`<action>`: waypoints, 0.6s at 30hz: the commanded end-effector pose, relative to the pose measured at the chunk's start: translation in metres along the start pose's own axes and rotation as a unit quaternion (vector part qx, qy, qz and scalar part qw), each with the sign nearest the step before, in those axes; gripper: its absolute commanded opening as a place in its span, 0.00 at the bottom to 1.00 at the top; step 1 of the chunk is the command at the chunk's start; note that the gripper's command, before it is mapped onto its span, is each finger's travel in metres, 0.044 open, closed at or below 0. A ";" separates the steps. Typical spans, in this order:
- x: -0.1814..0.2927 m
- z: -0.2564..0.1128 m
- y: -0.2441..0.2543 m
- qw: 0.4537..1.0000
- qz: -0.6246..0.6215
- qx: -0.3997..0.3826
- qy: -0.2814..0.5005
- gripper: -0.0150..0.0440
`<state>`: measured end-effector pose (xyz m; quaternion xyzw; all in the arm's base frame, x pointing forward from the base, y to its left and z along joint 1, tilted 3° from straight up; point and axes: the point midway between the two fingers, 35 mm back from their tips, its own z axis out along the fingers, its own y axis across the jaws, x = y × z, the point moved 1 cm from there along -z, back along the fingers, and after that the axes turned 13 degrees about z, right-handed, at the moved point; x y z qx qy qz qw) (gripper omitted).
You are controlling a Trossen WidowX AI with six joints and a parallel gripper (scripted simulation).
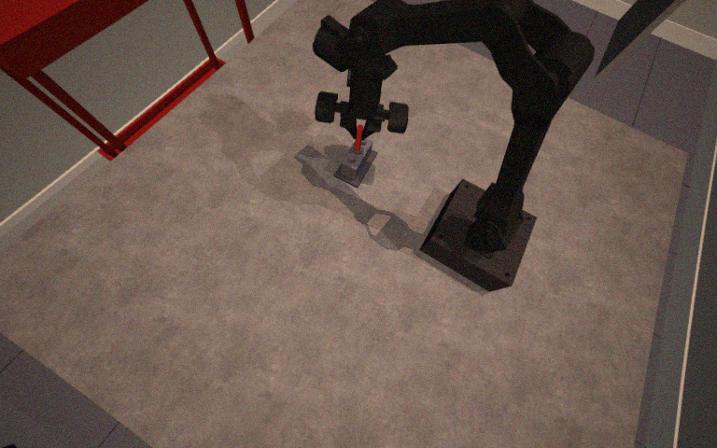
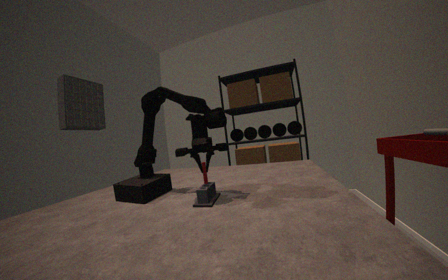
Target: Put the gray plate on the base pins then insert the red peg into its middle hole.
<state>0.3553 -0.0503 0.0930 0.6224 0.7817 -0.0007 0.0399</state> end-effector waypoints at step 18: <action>0.000 0.010 -0.001 1.000 -0.003 -0.001 -0.001 0.25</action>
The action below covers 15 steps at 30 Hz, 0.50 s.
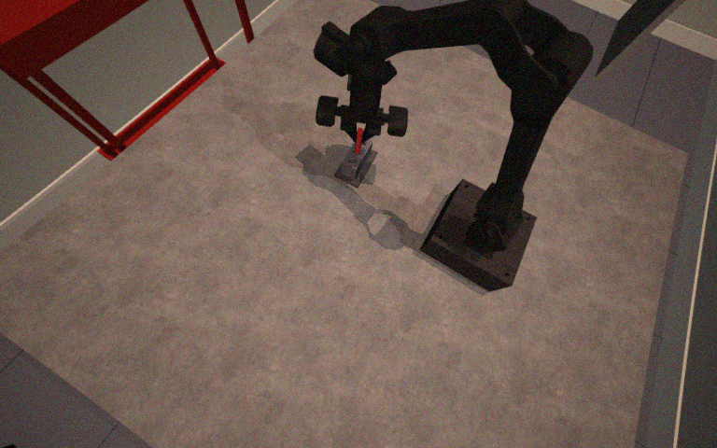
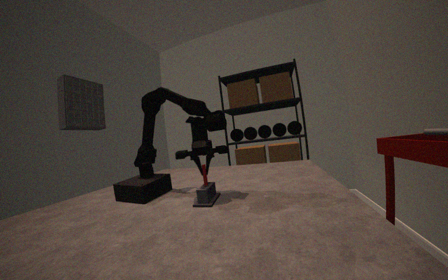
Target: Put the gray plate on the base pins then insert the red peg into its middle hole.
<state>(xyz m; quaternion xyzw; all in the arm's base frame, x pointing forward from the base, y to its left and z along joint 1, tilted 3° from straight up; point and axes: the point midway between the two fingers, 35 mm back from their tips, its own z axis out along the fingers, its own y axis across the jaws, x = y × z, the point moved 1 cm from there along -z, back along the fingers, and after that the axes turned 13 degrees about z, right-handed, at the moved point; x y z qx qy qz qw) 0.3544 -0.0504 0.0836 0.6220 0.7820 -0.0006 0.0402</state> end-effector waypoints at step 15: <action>0.000 0.000 0.000 1.000 0.000 0.000 0.000 0.25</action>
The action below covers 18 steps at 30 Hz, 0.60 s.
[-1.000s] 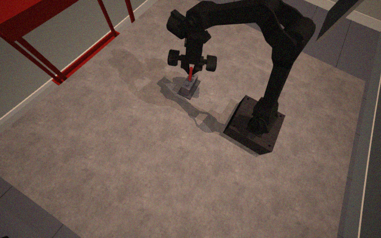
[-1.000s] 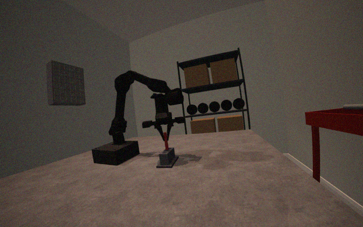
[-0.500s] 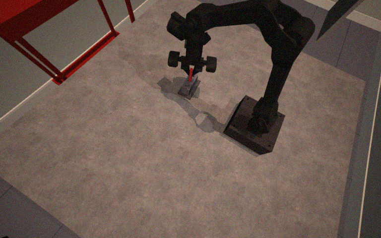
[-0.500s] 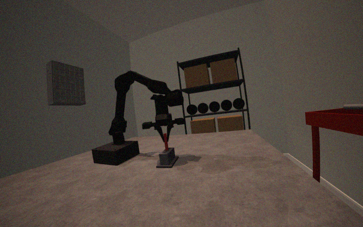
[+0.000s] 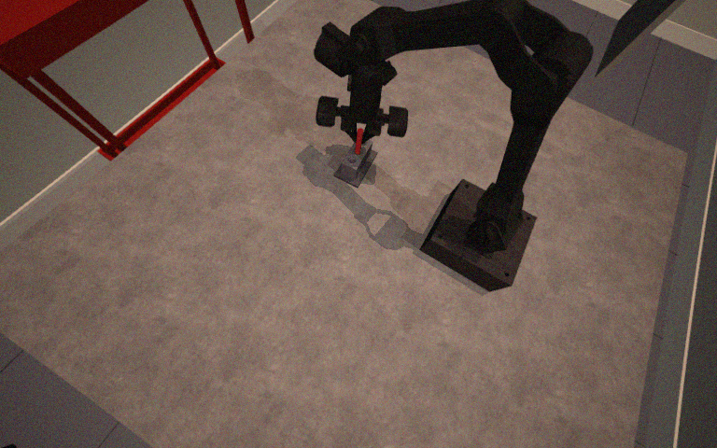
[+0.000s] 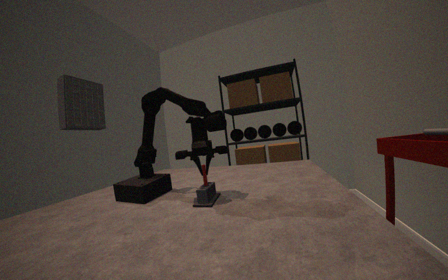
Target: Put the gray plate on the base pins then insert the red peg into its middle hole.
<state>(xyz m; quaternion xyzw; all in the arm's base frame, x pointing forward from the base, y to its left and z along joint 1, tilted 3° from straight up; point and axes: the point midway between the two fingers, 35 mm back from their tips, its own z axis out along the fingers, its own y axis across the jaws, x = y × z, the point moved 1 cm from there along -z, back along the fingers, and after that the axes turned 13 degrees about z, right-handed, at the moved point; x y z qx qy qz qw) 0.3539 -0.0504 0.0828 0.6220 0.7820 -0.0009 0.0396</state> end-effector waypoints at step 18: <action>0.001 0.002 -0.001 1.000 -0.001 0.001 0.000 0.25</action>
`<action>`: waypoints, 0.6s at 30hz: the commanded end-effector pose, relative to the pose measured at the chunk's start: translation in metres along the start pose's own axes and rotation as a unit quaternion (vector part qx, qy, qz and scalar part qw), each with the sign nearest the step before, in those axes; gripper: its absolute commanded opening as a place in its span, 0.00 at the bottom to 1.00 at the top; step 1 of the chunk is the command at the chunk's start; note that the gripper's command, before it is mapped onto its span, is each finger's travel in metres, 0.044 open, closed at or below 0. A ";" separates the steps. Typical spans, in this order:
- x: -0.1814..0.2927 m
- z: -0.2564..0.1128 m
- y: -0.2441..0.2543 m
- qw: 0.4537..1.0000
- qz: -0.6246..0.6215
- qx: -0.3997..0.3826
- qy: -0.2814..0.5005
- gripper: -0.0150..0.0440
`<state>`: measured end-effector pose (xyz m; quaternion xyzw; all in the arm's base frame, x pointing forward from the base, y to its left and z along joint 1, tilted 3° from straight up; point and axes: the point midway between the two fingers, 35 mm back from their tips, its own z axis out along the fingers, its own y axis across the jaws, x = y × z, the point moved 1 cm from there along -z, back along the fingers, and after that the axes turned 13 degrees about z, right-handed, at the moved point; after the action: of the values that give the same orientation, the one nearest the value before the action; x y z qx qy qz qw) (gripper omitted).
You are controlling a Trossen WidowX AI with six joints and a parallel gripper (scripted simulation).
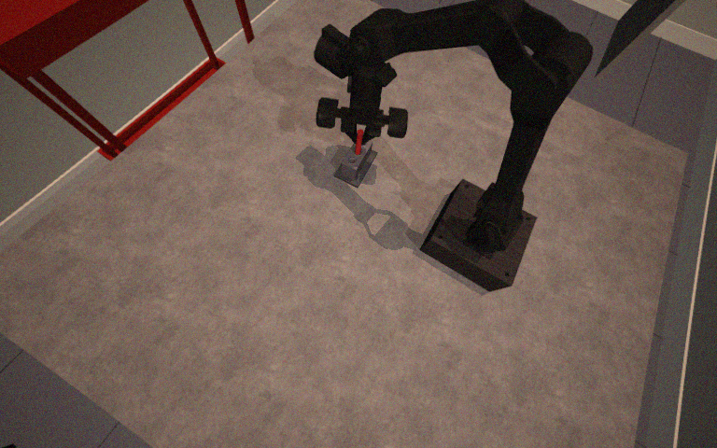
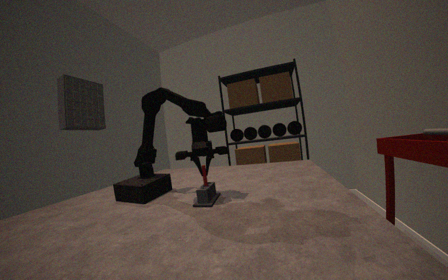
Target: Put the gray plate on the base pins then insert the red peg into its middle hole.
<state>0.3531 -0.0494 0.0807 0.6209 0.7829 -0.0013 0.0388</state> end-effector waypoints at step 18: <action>0.000 0.000 0.000 1.000 0.000 0.000 0.000 0.51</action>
<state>0.3532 -0.0493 0.0807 0.6210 0.7829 -0.0012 0.0389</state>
